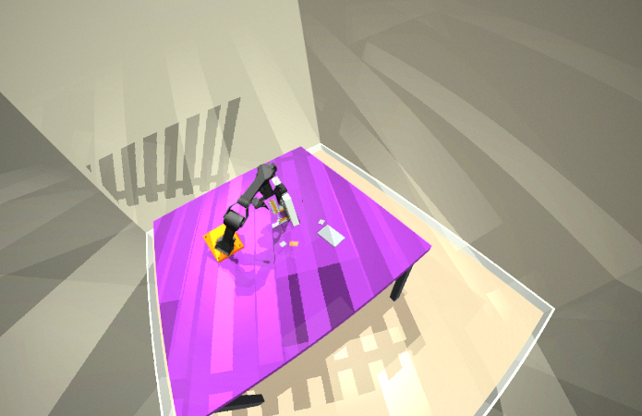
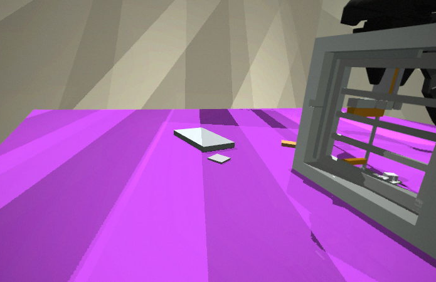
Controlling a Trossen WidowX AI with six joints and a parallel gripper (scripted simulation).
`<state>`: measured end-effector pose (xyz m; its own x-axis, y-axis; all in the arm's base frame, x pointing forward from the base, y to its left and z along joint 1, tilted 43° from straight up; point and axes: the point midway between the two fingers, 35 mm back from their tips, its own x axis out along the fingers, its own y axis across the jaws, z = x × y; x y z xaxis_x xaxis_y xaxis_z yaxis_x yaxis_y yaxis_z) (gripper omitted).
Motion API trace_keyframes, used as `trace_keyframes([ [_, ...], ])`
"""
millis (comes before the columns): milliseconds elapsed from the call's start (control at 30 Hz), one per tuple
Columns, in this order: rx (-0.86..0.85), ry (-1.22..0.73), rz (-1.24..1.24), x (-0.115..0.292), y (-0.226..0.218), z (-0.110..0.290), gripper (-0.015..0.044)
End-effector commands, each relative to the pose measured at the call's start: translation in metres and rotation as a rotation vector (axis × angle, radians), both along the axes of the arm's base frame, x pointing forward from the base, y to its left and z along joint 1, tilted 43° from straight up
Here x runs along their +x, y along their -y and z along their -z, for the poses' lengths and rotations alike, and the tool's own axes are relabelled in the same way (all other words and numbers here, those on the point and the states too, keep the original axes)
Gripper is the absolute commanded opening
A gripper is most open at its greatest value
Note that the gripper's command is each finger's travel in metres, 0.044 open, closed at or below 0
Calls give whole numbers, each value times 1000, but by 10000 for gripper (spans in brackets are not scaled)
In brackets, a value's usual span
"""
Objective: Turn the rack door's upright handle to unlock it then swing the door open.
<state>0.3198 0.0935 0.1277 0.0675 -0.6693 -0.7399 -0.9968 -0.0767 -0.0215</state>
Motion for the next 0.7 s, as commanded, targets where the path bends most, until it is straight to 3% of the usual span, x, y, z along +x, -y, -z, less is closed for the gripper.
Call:
trace_keyframes([
  [0, -1, -14, -13, 0, 0, 0, 240],
  [167, -1, -14, -13, 0, 0, 0, 109],
  [667, -1, -14, -13, 0, 0, 0, 21],
])
